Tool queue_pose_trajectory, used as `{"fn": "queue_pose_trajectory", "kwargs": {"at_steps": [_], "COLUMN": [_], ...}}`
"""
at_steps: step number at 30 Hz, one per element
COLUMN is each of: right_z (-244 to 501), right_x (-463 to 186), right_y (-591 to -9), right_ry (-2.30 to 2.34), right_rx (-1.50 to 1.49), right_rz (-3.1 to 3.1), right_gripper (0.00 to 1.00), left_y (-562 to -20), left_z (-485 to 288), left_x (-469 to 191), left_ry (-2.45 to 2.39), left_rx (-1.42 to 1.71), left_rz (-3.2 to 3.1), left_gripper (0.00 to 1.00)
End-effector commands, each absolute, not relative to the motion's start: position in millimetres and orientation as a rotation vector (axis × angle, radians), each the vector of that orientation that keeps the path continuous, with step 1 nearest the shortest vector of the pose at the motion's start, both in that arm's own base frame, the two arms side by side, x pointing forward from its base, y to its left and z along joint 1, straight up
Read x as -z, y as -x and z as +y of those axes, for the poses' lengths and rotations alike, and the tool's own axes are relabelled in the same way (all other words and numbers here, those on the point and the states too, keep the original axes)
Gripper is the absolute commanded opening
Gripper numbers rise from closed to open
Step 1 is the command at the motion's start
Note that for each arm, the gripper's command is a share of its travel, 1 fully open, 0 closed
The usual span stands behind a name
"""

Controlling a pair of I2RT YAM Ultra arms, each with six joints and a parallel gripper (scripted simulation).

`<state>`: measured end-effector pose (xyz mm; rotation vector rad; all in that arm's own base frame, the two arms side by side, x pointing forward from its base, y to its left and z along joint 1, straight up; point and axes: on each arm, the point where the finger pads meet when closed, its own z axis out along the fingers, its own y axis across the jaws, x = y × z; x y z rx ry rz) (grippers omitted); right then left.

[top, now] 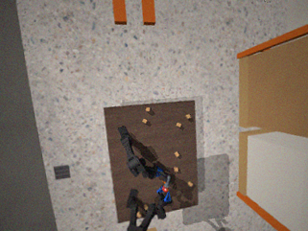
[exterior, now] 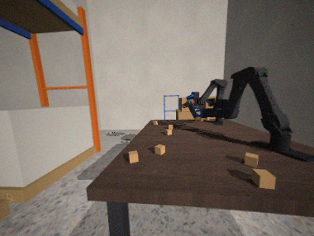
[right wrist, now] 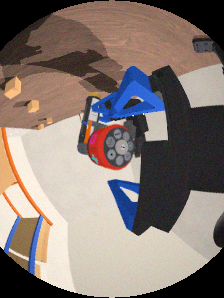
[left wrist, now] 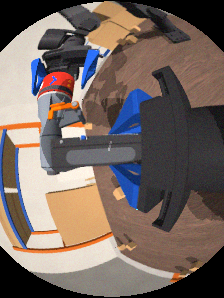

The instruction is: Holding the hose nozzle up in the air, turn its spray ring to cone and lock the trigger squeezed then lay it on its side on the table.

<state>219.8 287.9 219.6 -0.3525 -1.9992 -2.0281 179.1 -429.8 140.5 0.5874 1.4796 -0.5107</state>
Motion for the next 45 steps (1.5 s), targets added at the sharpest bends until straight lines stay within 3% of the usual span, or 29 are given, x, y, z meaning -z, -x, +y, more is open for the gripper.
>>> {"fn": "queue_pose_trajectory", "kwargs": {"at_steps": [1,17,31,45], "right_z": [289,290,290,290], "right_x": [-241,-247,-247,-247], "right_y": [-218,-220,-220,-221], "right_ry": [0.259,-0.24,-1.08,-1.979], "right_rx": [2.097,2.359,2.588,2.603], "right_rz": [-2.004,-2.233,-2.42,-2.415], "right_gripper": [0.92,0.92,0.92,0.92], "left_y": [-182,-182,-182,-182], "left_z": [-434,-434,-434,-434], "left_x": [-185,-185,-185,-185], "left_ry": [-0.465,-0.465,-0.465,-0.465], "left_rx": [0.61,0.61,0.61,0.61], "left_rz": [1.412,1.412,1.412,1.412], "left_gripper": [0.36,0.36,0.36,0.36]}}
